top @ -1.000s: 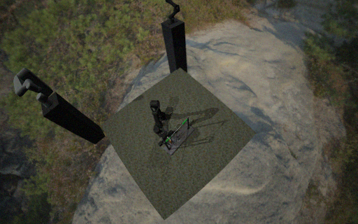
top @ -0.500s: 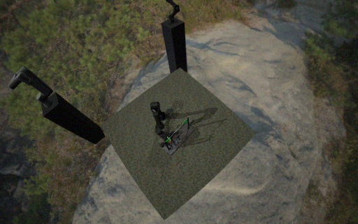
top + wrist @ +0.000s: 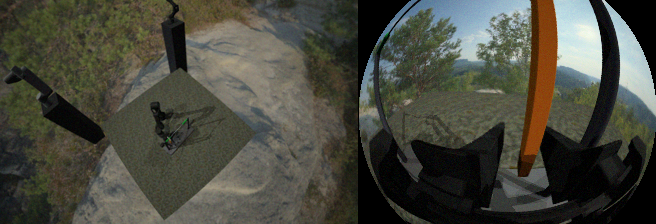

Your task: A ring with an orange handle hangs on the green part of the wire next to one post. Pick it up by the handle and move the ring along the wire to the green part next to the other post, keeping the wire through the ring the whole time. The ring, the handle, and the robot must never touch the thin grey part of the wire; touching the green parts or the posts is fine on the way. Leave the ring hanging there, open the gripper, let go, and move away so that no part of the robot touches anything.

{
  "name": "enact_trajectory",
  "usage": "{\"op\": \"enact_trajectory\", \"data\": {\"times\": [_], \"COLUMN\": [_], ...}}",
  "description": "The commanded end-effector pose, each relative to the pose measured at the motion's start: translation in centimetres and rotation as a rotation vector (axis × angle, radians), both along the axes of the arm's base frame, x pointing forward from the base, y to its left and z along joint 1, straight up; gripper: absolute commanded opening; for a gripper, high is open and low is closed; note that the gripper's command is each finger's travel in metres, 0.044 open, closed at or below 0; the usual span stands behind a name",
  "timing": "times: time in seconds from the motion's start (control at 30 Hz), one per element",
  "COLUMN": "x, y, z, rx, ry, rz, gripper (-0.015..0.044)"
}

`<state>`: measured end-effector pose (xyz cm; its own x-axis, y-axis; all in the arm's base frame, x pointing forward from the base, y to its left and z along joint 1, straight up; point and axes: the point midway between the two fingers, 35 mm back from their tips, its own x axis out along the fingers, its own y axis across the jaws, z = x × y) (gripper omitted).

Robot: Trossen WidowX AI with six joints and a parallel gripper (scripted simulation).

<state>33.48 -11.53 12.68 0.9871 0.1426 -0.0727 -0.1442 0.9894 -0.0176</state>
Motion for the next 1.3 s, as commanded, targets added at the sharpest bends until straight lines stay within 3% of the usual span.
{"op": "enact_trajectory", "data": {"times": [0.0, 0.07, 0.47, 1.27], "x": [0.0, 0.0, 0.0, 0.0], "y": [-0.1, -0.1, 0.0, 0.1], "z": [0.1, 0.1, 0.0, 1.5], "rx": [0.002, 0.002, 0.000, 0.000], "ry": [-0.002, -0.002, 0.000, -0.001], "rz": [-0.005, -0.005, 0.000, -0.005], "gripper": [0.0160, 0.0160, -0.0150, -0.0150]}}
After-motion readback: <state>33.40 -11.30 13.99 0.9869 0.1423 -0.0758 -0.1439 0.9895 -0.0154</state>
